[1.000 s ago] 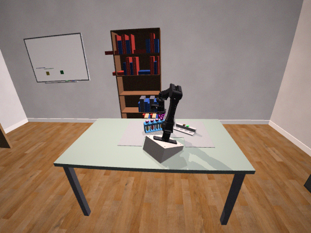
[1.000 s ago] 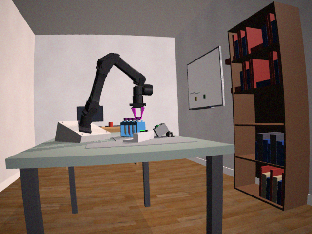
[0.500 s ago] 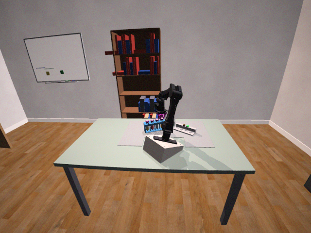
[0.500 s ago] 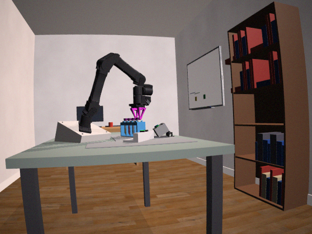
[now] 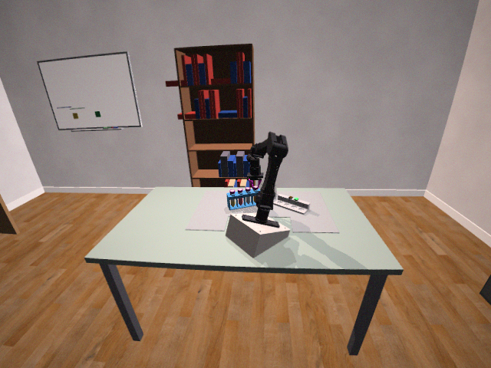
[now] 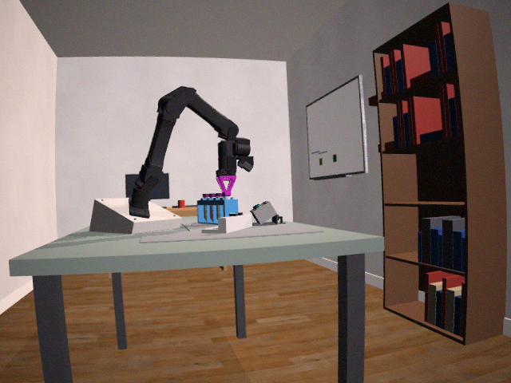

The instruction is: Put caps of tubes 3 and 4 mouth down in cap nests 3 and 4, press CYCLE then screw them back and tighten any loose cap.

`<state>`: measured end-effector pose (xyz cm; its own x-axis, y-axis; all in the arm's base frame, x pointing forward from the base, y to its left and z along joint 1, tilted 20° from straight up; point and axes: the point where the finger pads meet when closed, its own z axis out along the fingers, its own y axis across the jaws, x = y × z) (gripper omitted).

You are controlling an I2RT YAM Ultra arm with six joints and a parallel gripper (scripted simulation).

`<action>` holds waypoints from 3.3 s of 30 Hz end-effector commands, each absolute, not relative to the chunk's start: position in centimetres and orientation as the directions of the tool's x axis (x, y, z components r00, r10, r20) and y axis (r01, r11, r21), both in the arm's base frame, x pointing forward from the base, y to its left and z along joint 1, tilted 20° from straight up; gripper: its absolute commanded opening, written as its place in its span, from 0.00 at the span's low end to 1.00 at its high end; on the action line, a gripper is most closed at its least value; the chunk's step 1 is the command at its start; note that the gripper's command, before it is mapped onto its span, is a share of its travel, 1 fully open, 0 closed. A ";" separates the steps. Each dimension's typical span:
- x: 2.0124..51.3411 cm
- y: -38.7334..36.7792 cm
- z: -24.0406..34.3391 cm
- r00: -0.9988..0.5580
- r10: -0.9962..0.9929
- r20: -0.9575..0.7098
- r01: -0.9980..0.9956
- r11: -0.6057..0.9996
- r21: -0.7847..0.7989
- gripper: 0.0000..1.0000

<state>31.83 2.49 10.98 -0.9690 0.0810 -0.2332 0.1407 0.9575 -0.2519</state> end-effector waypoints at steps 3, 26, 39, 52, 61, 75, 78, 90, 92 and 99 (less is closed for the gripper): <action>31.9 2.6 11.5 -0.876 0.366 -0.314 0.427 0.890 -0.156 0.00; 32.0 2.6 11.5 -0.065 0.954 -0.292 0.973 0.126 0.194 0.00; 32.0 2.6 11.5 -0.026 0.959 -0.283 0.975 0.087 0.206 0.49; 31.9 2.6 11.5 -0.266 0.907 -0.326 0.938 0.321 0.129 0.49; 31.9 2.6 11.5 -0.683 0.642 -0.348 0.696 0.717 -0.043 0.49; 31.9 2.6 11.5 -0.965 0.079 -0.251 0.142 0.959 -0.244 0.49; 31.9 2.6 11.5 -0.974 -0.019 -0.226 0.043 0.962 -0.268 0.49; 31.9 2.6 11.5 -0.837 -0.546 -0.041 -0.500 0.793 -0.348 0.49; 31.9 2.6 11.5 -0.792 -0.610 -0.012 -0.568 0.745 -0.350 0.49; 31.9 2.6 11.5 -0.563 -0.820 0.104 -0.796 0.504 -0.334 0.49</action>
<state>31.81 2.48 11.04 -0.7013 -0.7108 0.0540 -0.6823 0.6473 -0.3399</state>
